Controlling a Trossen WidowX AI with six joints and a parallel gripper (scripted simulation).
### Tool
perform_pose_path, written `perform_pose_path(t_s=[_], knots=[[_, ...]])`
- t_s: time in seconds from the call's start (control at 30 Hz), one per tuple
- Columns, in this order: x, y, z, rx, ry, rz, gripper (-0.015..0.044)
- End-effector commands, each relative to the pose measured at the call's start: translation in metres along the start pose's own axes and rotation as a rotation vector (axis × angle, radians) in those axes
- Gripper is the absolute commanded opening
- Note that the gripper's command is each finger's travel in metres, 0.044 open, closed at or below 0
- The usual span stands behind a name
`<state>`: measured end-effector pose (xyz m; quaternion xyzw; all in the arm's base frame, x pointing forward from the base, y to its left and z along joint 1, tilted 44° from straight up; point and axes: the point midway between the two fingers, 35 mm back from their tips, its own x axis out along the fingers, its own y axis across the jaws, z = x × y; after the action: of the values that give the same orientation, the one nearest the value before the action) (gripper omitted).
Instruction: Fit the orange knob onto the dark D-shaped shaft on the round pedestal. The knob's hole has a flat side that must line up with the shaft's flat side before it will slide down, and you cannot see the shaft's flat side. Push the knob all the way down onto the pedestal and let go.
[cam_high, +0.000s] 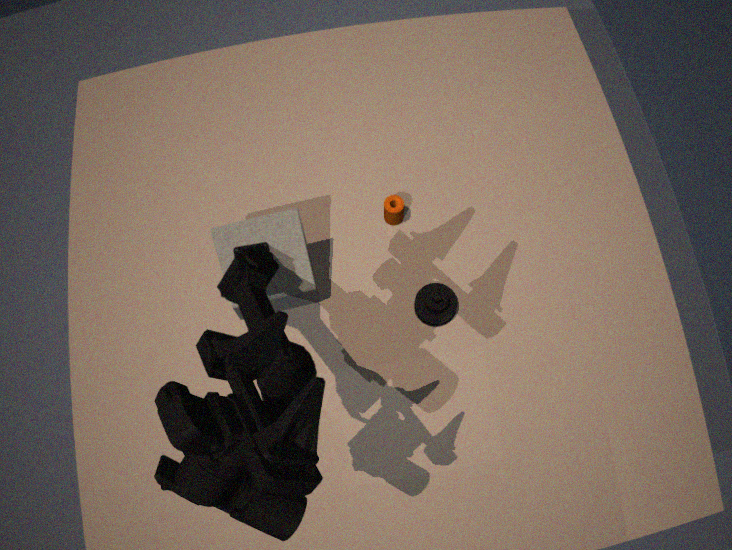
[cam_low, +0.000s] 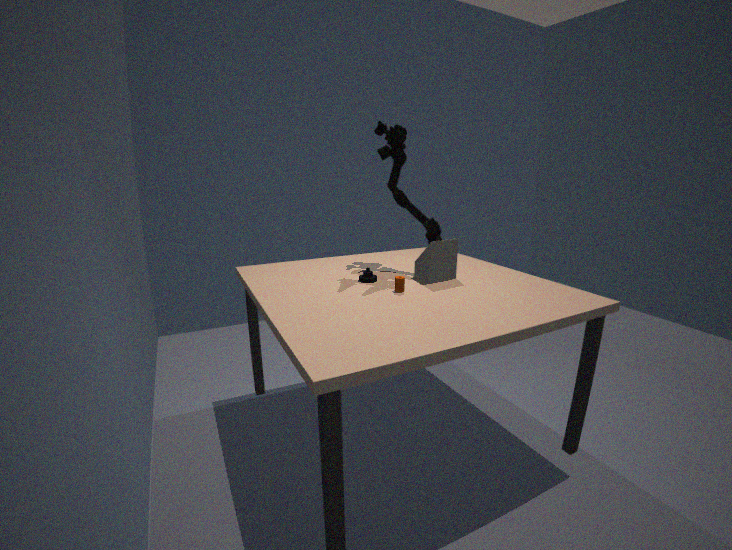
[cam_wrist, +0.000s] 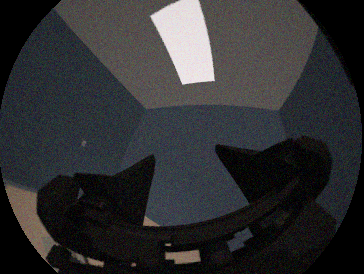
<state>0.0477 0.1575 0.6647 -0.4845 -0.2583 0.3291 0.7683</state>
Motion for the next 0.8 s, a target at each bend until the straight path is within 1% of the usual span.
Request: perform_pose_path(t_s=[0.0,0.03,0.13,0.4,0.57,0.77], knots=[[0.0,0.0,0.0,0.0,0.0,0.0,0.0426],[0.0,0.0,0.0,-0.001,0.003,-0.004,0.044],[0.004,-0.004,-0.001,-0.019,0.037,-0.057,0.044],[0.02,0.018,0.03,-0.035,0.089,-0.134,0.044],[0.047,0.048,0.054,-0.045,0.137,-0.186,0.044],[0.093,0.094,0.07,-0.054,0.182,-0.214,0.044]])
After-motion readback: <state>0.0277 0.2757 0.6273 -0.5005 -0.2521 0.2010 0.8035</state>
